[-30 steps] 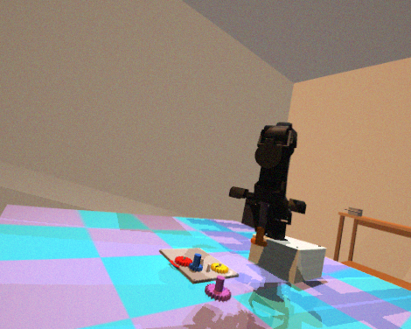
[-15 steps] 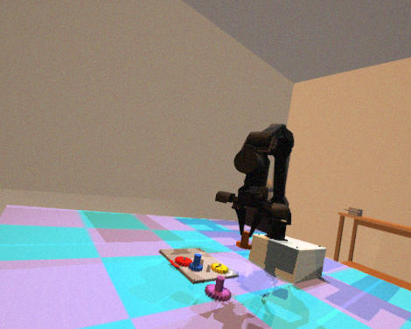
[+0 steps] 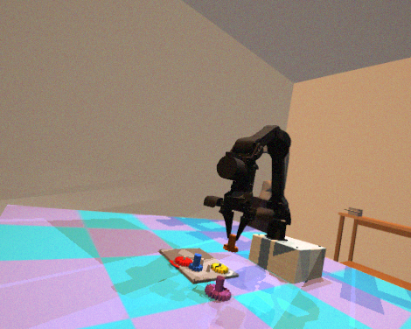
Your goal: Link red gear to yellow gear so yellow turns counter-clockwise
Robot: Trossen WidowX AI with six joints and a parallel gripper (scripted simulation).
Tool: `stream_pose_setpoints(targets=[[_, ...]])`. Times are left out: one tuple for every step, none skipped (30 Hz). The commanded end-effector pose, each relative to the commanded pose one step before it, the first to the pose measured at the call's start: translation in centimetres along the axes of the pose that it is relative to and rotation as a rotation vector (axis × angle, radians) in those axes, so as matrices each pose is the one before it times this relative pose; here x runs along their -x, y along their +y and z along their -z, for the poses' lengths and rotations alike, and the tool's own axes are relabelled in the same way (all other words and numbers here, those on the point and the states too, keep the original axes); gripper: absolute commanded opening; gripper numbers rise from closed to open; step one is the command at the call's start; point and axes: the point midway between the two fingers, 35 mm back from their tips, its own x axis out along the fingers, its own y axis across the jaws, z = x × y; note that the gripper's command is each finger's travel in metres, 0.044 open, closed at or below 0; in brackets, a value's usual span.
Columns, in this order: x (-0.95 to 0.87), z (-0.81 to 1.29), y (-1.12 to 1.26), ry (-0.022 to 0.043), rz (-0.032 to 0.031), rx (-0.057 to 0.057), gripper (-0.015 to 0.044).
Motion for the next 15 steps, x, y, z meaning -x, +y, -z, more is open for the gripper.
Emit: stream_pose_setpoints(targets=[[-0.604,0.385,-0.952,0.00151,0.00392,0.0033,0.0],[-0.137,0.098,-0.225,0.00011,0.00025,0.0,0.0],[-0.137,0.1,-0.224,0.00011,0.00025,0.0,0.0],[-0.137,0.103,-0.223,0.00012,0.00025,0.0,0.0],[-0.136,0.105,-0.221,0.00012,0.00025,0.0,0.0],[-0.136,0.107,-0.22,0.00013,0.00025,0.0,0.0],[-0.136,0.109,-0.219,0.00013,0.00025,0.0,0.0],[-0.136,0.112,-0.218,0.00014,0.00026,0.0,0.0],[-0.136,0.114,-0.217,0.00015,0.00026,0.0,0.0],[-0.135,0.116,-0.215,0.00015,0.00026,0.0,0.0],[-0.135,0.118,-0.214,0.00016,0.00026,0.0,0.0],[-0.135,0.12,-0.213,0.00016,0.00026,0.0,0.0],[-0.135,0.122,-0.211,0.00017,0.00026,0.0,0.0],[-0.135,0.124,-0.21,0.00017,0.00026,0.0,0.0],[-0.134,0.126,-0.208,0.00018,0.00026,0.0,0.0]])
